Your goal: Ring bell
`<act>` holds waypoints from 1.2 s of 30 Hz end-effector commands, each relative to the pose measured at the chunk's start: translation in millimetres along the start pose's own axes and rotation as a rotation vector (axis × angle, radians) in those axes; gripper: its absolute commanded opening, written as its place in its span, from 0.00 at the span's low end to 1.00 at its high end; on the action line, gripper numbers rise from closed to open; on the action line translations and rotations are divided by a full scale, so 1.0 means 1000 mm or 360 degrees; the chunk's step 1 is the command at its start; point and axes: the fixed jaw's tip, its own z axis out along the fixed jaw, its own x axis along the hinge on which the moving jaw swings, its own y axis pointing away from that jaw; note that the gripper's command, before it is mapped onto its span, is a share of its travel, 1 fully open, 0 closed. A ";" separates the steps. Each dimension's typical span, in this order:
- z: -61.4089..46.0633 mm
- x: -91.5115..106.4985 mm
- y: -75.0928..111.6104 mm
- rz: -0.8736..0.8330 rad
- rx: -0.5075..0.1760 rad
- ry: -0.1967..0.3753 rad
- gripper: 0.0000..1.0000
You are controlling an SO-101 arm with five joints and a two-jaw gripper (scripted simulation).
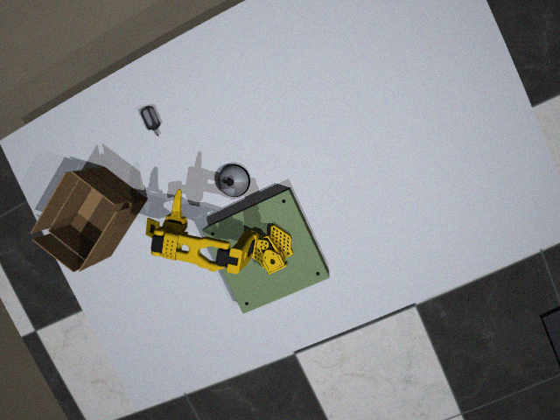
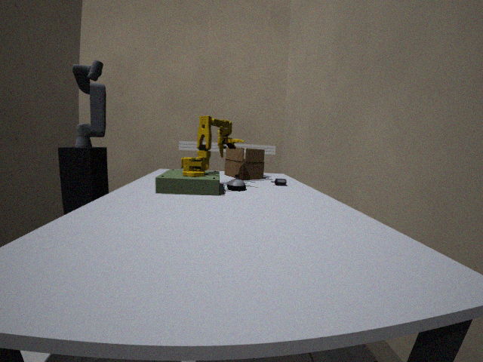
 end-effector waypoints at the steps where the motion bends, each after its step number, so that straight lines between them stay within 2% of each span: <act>1: -0.001 0.000 0.000 0.0000 -0.0001 -0.0007 1.00; 17: -0.001 0.000 0.000 0.0000 -0.0001 -0.0007 1.00; 18: -0.001 0.000 0.000 0.0000 -0.0001 -0.0007 0.00; 36: 0.000 0.000 -0.004 -0.0033 -0.0003 -0.0009 0.00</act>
